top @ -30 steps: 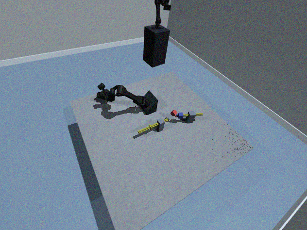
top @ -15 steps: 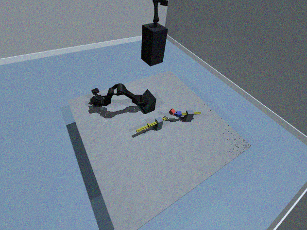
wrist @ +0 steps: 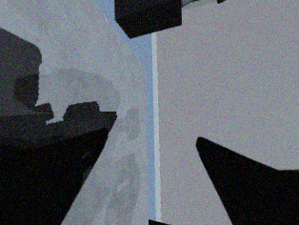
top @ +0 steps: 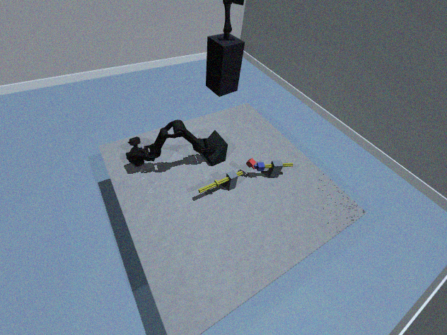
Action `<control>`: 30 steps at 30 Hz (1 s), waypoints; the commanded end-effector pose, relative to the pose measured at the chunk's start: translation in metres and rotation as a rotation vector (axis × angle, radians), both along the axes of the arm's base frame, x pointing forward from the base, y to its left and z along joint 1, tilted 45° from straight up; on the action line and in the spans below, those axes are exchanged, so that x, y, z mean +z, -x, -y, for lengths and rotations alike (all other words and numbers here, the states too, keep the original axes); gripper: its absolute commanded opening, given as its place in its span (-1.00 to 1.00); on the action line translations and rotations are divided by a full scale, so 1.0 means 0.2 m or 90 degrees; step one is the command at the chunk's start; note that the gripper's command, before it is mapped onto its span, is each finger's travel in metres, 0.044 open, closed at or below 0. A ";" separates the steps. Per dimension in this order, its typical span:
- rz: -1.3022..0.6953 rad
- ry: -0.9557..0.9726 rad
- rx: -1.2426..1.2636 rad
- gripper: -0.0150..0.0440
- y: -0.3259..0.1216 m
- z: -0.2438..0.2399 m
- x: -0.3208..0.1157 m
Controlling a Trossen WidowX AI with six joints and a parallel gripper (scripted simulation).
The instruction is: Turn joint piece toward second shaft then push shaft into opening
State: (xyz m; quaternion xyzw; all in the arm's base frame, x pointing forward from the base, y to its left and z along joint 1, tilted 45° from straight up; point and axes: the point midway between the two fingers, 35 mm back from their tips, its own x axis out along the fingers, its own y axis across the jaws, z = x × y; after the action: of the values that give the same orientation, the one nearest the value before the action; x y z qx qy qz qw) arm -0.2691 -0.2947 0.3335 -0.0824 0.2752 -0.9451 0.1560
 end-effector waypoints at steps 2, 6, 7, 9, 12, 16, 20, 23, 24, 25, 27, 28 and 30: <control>0.005 0.054 0.061 1.00 -0.12 0.09 0.08; 0.019 0.082 0.113 1.00 -0.23 0.16 0.11; 0.023 0.091 0.130 1.00 -0.27 0.19 0.12; 0.034 0.110 0.165 1.00 -0.35 0.23 0.14; 0.052 0.130 0.217 1.00 -0.47 0.30 0.16; 0.082 0.147 0.289 1.00 -0.66 0.38 0.18; 0.116 0.152 0.365 1.00 -0.87 0.46 0.18; 0.143 0.149 0.420 1.00 -1.04 0.50 0.17; 0.152 0.147 0.438 1.00 -1.09 0.51 0.17; 0.161 0.143 0.457 1.00 -1.15 0.52 0.16; 0.179 0.135 0.492 1.00 -1.26 0.54 0.15; 0.188 0.130 0.510 1.00 -1.32 0.55 0.15; 0.206 0.117 0.545 1.00 -1.43 0.56 0.13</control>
State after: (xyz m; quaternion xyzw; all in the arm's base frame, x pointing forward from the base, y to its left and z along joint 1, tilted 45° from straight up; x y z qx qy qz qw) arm -0.0134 -0.4022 0.3621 -0.0629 0.1042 -0.8404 0.5281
